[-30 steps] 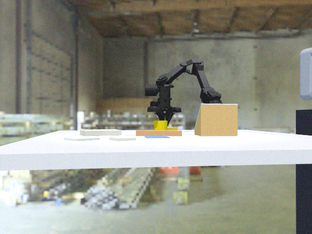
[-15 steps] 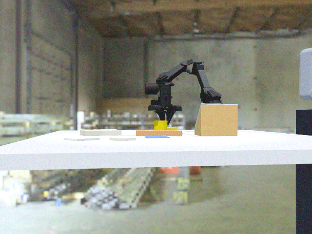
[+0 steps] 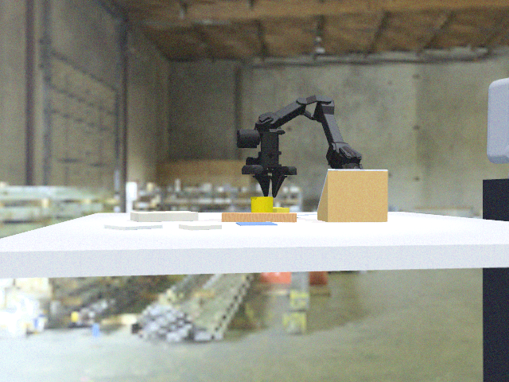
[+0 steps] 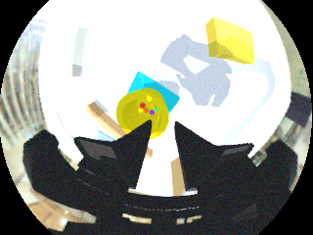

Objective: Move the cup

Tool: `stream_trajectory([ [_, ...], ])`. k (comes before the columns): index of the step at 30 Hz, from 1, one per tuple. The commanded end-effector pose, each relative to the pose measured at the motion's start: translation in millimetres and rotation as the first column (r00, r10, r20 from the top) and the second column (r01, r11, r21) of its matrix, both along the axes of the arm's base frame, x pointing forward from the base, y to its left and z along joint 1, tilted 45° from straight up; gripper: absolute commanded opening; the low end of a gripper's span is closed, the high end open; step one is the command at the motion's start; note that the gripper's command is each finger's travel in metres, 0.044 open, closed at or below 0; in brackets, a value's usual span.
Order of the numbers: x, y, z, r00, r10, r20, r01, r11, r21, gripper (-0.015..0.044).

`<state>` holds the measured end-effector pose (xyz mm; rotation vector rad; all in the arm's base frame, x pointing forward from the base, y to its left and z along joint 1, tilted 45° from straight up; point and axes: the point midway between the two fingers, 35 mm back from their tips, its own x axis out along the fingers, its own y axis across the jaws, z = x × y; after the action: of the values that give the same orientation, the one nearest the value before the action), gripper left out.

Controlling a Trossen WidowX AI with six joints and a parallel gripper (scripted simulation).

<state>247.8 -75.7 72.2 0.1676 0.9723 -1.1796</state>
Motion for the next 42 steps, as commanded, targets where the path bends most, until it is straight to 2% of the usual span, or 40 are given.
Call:
stream_trajectory([
  [1, 2, 4, 5, 1.0, 0.0, 0.012, 0.0, 1.0, 0.003, 0.0146],
  [16, -5, 16, 15, 1.0, 0.002, 0.009, -0.002, 1.0, 0.0, 0.0146],
  [27, -5, 16, 15, 1.0, 0.002, -0.001, -0.002, 1.0, -0.003, 0.0435],
  [42, -10, 57, 54, 1.0, 0.002, 0.007, -0.002, 1.0, 0.003, 0.044],
])
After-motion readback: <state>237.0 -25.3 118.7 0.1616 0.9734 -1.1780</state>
